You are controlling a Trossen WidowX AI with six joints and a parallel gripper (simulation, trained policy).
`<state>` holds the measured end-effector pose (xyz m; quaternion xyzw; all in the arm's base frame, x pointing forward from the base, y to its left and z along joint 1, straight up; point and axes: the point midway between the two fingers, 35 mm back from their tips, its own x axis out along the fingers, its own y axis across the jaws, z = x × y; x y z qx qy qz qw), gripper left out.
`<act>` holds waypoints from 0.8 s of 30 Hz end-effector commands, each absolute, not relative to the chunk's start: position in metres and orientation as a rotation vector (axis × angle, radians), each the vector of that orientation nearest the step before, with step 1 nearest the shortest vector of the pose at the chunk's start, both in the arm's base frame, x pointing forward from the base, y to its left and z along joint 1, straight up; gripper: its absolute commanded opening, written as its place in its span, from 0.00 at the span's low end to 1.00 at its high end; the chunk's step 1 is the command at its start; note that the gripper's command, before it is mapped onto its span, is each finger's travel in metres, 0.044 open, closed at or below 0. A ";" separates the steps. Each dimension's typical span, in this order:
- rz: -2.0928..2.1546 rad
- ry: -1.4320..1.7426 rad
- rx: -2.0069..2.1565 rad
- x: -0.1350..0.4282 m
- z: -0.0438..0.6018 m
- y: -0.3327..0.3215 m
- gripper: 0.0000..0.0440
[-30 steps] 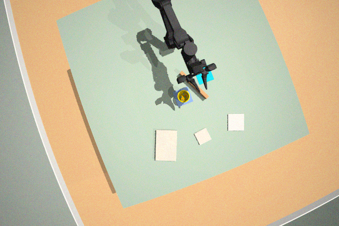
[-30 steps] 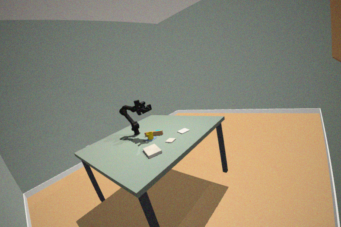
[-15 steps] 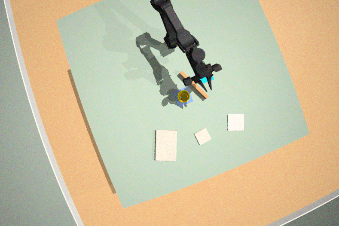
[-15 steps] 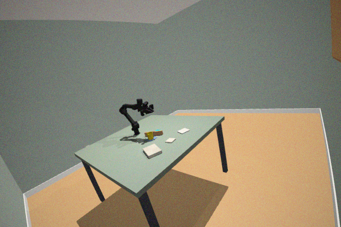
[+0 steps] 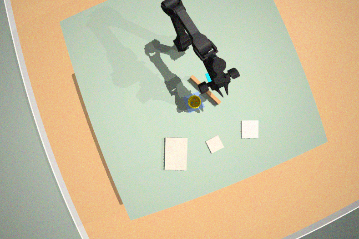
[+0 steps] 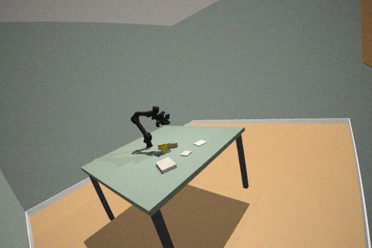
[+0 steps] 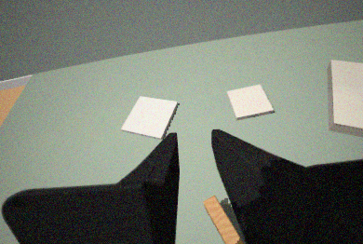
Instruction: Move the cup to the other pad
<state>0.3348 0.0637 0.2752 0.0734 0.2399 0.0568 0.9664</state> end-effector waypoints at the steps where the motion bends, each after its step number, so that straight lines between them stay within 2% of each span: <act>1: 0.106 0.536 0.162 0.336 0.272 0.066 0.23; 24: 0.038 0.885 0.146 0.340 0.242 0.072 0.29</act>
